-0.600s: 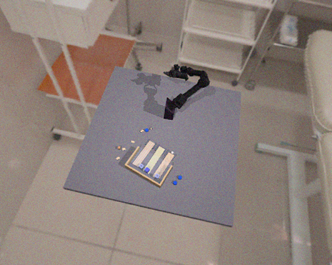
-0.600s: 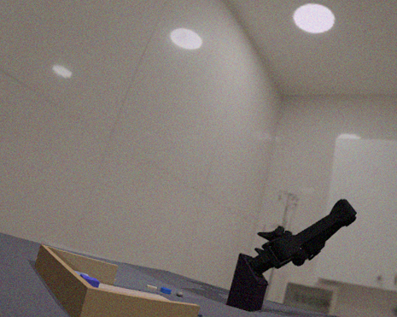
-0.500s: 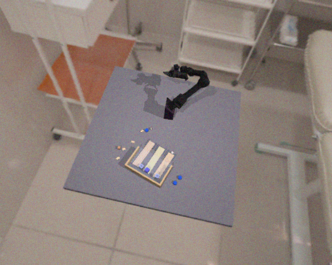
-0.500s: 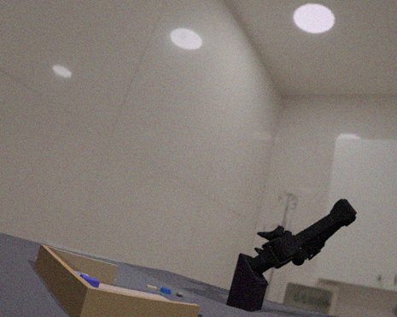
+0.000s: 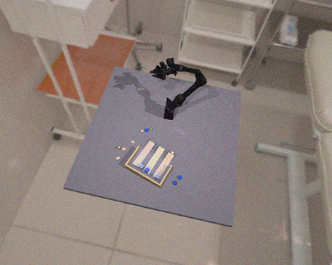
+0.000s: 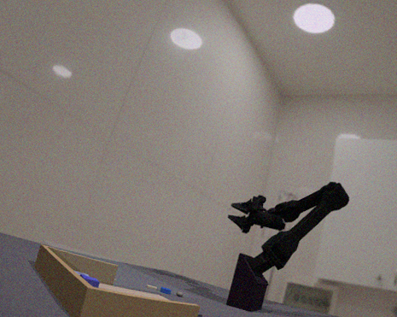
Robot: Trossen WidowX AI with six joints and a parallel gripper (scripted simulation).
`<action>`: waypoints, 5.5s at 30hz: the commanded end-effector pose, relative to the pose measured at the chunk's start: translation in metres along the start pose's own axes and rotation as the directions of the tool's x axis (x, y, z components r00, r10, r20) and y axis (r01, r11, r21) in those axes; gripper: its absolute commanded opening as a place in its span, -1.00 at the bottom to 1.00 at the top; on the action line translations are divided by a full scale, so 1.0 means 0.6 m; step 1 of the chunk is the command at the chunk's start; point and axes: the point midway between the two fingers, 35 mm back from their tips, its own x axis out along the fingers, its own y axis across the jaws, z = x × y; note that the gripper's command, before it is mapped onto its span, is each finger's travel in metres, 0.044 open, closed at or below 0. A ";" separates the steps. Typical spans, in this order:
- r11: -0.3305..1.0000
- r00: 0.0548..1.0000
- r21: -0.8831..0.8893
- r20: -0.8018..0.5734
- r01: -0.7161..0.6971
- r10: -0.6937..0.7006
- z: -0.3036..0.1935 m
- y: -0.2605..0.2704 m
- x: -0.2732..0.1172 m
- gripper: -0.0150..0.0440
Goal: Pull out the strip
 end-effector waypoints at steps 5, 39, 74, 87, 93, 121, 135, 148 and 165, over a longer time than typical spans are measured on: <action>0.973 0.979 -0.173 -0.161 -0.152 0.125 -0.014 0.150 0.125 0.86; 0.475 0.418 -0.202 -0.811 -0.857 0.409 -0.500 0.665 0.123 0.86; 0.670 -0.011 -0.278 -0.920 -0.689 -0.392 -0.759 0.809 0.044 -0.49; 0.670 -0.011 -0.278 -0.920 -0.689 -0.393 -0.775 0.803 0.041 -0.49; 0.670 -0.011 -0.278 -0.920 -0.689 -0.392 -0.791 0.797 0.041 -0.49; 0.671 -0.014 -0.275 -0.920 -0.689 -0.391 -0.861 0.767 0.033 -0.49; 0.671 -0.014 -0.274 -0.920 -0.689 -0.391 -0.867 0.764 0.032 -0.49; 0.671 -0.015 -0.274 -0.920 -0.689 -0.391 -0.868 0.764 0.032 -0.49; 0.671 -0.015 -0.274 -0.920 -0.689 -0.391 -0.870 0.762 0.032 -0.49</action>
